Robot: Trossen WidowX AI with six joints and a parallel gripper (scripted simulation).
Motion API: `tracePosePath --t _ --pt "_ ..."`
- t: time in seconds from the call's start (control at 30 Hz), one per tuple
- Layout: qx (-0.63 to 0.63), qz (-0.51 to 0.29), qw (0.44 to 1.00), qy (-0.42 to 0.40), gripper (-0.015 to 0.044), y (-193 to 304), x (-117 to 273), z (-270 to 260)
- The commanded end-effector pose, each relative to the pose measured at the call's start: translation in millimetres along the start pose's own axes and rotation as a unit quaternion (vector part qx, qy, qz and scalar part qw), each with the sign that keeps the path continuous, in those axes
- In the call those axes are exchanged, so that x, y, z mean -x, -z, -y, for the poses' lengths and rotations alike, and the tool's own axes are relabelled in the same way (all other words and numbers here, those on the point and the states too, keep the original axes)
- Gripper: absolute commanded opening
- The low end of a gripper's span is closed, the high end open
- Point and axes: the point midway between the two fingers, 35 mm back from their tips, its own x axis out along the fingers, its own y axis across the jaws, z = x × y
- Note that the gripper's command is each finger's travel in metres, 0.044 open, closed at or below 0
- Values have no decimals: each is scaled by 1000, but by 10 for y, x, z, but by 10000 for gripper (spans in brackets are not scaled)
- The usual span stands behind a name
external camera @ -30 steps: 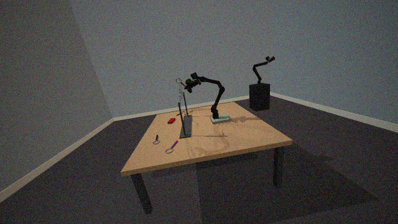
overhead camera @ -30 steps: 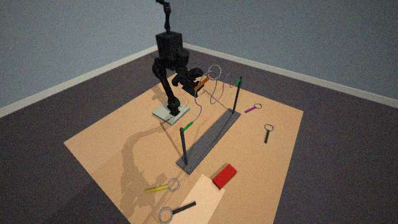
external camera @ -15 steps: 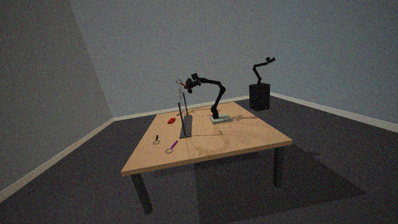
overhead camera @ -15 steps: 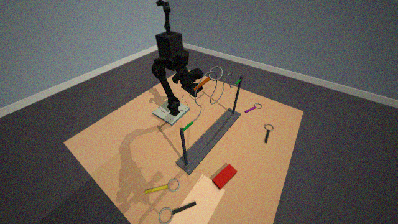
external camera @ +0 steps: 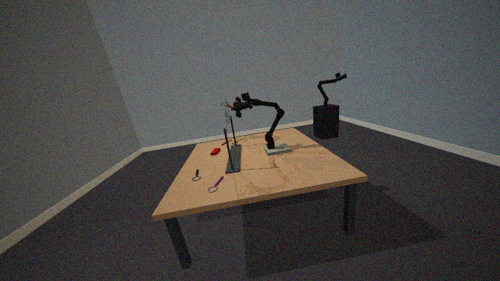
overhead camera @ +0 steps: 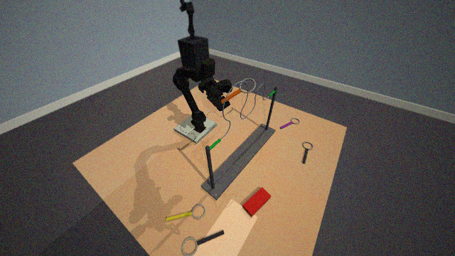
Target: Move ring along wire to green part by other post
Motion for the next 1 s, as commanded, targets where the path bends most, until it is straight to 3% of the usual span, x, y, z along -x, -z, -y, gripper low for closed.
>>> tracePosePath --t 0.0,0.97 --pt "18 2 1000 15 -150 7 25 34" --pt "173 22 979 102 -150 -16 22 160"
